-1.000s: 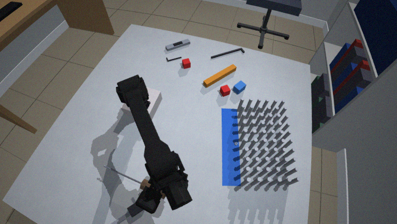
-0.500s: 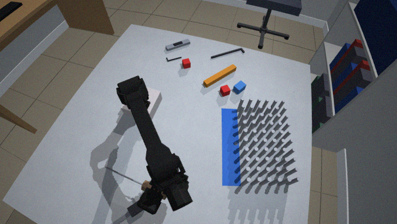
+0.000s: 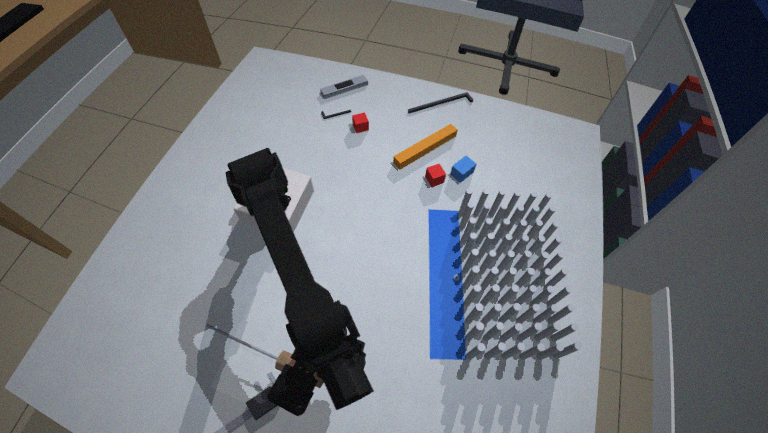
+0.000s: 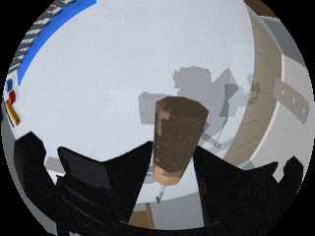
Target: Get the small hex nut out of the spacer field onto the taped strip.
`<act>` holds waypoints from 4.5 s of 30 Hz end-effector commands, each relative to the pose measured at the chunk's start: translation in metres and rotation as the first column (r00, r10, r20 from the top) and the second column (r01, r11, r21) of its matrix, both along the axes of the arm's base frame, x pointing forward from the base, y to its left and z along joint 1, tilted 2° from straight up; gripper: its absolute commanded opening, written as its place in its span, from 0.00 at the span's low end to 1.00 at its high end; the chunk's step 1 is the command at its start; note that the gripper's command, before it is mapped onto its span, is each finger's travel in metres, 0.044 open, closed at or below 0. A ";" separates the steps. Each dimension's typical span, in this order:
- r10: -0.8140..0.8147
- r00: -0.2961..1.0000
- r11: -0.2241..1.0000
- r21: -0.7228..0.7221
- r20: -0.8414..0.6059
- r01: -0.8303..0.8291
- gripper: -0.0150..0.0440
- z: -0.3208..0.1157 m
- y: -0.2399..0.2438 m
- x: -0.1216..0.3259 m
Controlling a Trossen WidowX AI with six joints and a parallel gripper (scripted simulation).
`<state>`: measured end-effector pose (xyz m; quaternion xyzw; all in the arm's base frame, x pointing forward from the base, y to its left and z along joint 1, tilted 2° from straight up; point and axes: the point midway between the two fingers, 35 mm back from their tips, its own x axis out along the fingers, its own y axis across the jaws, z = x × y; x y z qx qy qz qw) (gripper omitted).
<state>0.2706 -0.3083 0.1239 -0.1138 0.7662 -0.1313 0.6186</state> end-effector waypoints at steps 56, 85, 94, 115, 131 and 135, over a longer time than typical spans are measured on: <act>0.006 1.000 1.000 0.002 -0.013 -0.006 0.25 -0.055 -0.003 0.000; 0.006 1.000 1.000 0.002 -0.014 -0.006 0.25 -0.080 -0.002 -0.002; 0.006 1.000 1.000 0.002 -0.014 -0.006 0.25 -0.088 -0.001 -0.003; 0.006 1.000 1.000 0.002 -0.014 -0.006 0.25 -0.106 0.000 -0.005; 0.000 1.000 1.000 0.001 -0.001 0.000 0.79 -0.105 0.000 -0.003; 0.000 1.000 1.000 0.001 -0.001 0.000 0.97 -0.105 0.000 -0.003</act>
